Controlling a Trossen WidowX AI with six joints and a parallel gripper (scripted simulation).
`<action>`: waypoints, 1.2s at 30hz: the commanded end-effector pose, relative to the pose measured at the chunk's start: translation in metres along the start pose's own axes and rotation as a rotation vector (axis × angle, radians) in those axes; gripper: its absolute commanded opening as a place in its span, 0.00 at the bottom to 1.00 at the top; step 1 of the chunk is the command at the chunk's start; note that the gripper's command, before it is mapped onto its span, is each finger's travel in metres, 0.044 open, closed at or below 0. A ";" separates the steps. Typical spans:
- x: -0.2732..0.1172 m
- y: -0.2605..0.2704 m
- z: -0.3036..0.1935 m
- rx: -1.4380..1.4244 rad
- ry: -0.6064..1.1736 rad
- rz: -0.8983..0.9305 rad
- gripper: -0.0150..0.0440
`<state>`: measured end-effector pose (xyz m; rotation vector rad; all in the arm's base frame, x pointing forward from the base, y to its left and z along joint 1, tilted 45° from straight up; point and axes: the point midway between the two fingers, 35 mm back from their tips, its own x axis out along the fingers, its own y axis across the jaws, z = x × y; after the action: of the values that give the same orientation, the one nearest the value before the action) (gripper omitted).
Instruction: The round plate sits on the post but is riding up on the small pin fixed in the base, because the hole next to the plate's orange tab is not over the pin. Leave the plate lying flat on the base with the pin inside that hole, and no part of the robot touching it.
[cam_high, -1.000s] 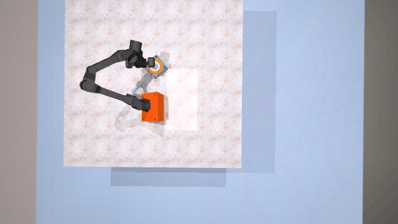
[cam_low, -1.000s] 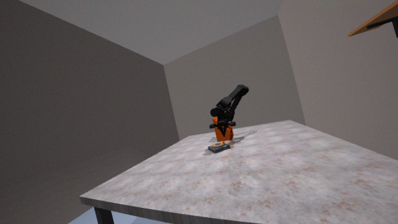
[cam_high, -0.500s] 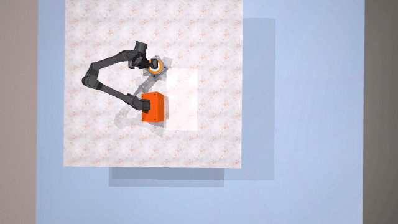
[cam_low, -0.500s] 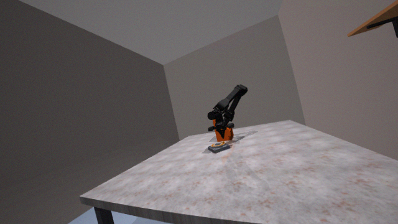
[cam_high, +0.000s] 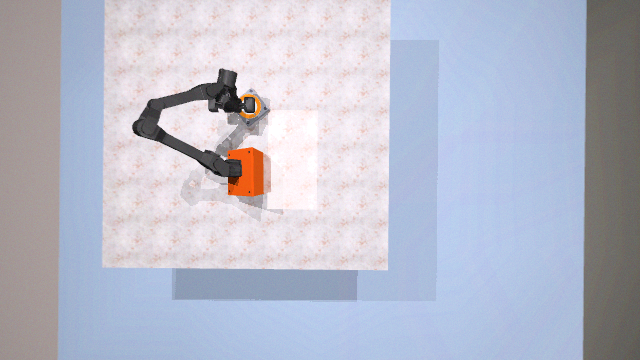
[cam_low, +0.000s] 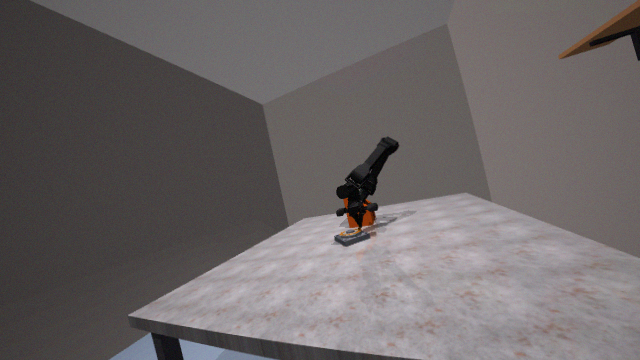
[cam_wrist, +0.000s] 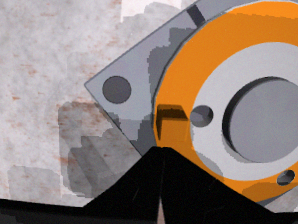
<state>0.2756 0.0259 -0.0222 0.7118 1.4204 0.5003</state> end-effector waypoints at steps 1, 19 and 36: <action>0.000 0.003 0.007 -0.002 -0.003 0.003 0.25; 0.000 0.003 0.023 -0.002 -0.004 0.003 0.25; -0.002 -0.001 0.039 -0.003 -0.004 0.003 0.25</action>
<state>0.3089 0.0207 -0.0208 0.7205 1.4192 0.5019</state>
